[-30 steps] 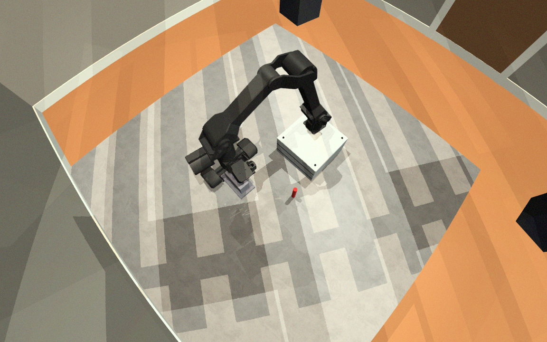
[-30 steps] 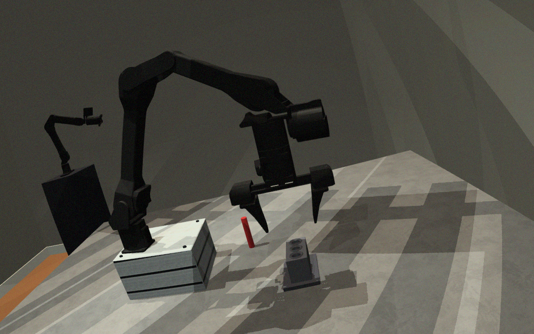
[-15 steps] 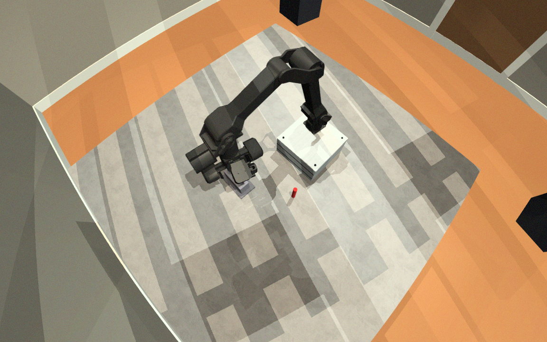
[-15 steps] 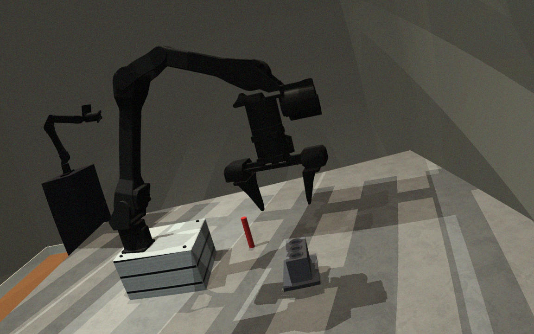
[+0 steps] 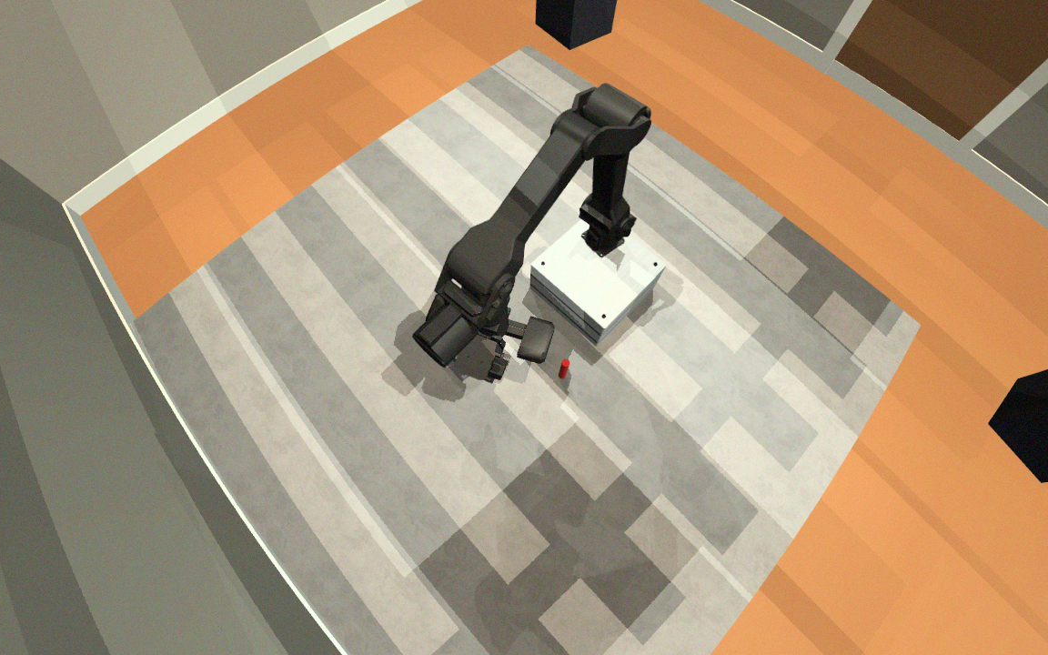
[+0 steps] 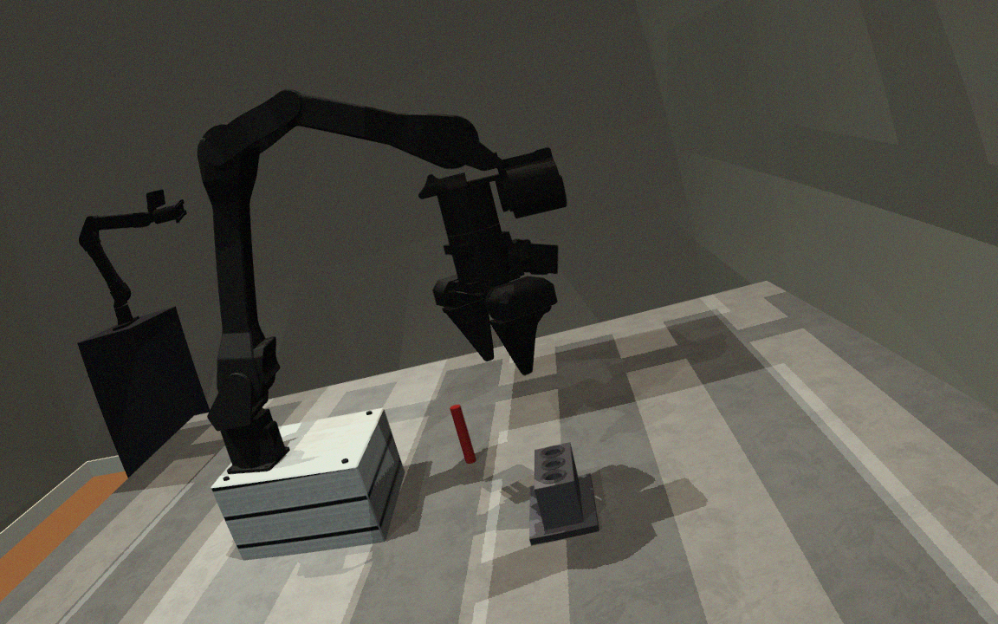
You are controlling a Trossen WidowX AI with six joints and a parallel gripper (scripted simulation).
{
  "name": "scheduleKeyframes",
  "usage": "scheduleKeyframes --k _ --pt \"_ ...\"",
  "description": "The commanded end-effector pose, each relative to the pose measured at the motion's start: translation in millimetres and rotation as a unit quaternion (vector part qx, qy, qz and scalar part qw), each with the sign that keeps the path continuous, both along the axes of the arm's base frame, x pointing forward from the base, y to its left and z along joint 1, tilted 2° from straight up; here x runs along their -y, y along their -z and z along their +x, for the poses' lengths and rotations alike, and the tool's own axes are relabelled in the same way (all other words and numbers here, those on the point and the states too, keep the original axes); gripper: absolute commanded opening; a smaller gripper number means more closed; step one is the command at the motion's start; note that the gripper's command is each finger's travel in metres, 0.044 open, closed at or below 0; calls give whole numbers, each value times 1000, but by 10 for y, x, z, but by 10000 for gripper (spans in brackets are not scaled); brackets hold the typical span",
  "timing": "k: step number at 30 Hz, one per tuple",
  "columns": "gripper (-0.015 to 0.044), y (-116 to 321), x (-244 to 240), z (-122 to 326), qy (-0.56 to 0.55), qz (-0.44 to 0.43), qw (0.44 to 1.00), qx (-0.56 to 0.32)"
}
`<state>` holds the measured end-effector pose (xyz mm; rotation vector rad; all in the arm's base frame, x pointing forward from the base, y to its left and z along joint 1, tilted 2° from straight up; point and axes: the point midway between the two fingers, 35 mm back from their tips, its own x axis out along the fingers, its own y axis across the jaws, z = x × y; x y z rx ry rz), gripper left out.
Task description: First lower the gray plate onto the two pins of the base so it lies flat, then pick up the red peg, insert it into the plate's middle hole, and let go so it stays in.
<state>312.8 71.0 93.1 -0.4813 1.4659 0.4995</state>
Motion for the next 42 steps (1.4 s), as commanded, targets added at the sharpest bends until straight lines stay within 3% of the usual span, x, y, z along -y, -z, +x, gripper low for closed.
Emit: scheduleKeyframes --k 1,7,17,31,42 --pt "440 5 -330 -309 266 10 964 -5" --pt "440 22 -574 -601 481 20 876 -12" --pt "440 54 -797 -973 704 29 709 -20" --pt "440 56 -808 -985 712 30 702 -20" --pt "440 527 -833 -966 712 30 702 -20"
